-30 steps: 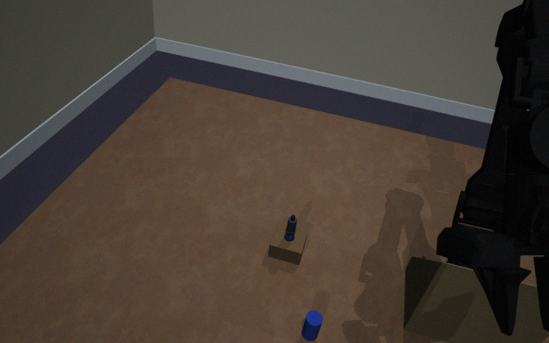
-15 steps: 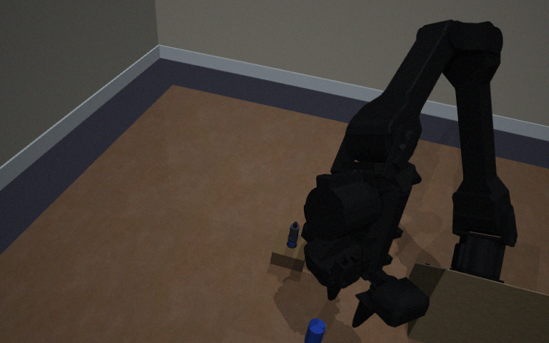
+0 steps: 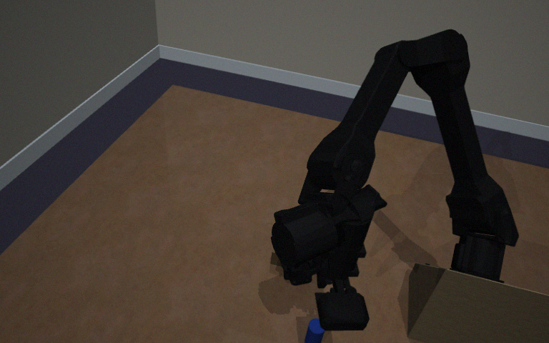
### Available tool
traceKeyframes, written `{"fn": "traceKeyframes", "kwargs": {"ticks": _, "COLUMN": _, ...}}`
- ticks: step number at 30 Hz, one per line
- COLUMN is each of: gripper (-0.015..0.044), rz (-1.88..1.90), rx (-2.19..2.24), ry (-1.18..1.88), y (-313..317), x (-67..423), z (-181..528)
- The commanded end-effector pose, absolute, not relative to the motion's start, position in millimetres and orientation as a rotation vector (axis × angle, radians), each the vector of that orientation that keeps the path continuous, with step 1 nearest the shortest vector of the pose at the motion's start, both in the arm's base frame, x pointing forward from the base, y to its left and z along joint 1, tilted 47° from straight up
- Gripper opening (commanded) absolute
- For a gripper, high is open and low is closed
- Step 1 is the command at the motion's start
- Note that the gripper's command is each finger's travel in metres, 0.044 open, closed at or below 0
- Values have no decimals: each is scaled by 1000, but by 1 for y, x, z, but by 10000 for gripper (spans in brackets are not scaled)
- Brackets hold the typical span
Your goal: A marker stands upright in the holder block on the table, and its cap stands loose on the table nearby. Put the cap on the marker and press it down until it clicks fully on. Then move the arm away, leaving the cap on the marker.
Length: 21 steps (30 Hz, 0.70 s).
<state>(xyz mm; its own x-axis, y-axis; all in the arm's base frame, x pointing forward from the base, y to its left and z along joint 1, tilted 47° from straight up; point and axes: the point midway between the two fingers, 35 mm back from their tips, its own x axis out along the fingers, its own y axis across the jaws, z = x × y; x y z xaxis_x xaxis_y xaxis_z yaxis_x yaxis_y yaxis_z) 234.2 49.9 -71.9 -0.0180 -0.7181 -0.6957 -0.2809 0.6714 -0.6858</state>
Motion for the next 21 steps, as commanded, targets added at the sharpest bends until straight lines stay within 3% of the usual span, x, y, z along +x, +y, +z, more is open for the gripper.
{"fn": "traceKeyframes", "kwargs": {"ticks": 1, "gripper": 246, "rz": -441, "rx": -841, "ry": 1602, "y": 33, "x": 232, "z": -91}}
{"fn": "traceKeyframes", "kwargs": {"ticks": 21, "gripper": 246, "rz": -441, "rx": -842, "ry": 1602, "y": 8, "x": 231, "z": -115}}
